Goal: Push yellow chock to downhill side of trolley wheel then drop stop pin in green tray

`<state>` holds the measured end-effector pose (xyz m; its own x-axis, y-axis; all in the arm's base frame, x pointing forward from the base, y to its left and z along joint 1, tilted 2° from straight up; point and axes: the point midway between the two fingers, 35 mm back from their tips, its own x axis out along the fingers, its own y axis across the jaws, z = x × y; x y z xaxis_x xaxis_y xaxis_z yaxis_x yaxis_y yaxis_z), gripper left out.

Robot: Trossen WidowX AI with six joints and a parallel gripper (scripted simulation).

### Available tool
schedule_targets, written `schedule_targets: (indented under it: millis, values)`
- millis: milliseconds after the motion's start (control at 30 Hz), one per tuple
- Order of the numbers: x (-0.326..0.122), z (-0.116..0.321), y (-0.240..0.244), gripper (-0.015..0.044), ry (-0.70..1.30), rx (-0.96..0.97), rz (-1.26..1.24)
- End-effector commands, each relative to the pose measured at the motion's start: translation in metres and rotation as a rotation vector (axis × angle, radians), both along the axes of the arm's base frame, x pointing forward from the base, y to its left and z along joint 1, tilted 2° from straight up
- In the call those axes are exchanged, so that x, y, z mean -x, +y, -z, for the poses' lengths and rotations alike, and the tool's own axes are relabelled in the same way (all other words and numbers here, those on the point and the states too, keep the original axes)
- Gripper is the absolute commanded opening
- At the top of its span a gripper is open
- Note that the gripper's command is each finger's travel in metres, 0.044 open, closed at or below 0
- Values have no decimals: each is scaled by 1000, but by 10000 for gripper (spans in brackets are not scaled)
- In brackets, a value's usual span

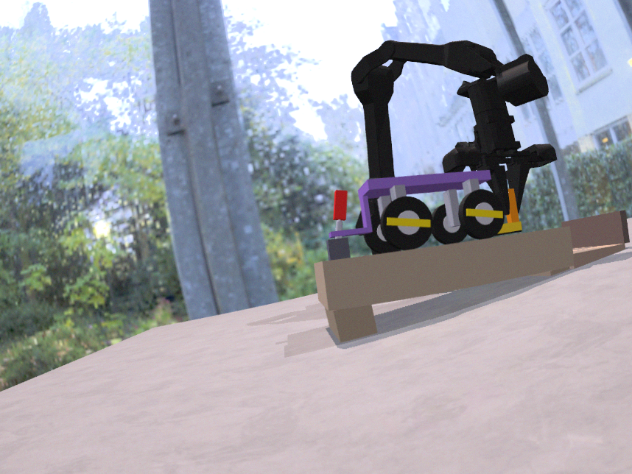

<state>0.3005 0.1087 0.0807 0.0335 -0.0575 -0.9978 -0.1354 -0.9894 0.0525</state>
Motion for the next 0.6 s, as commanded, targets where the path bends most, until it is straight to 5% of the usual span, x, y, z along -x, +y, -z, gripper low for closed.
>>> schedule_targets:
  millis: [0,567]
  values:
    - [1,3,-2,0,4,6,-3]
    - [-1,-3,-18,0,4,7,-3]
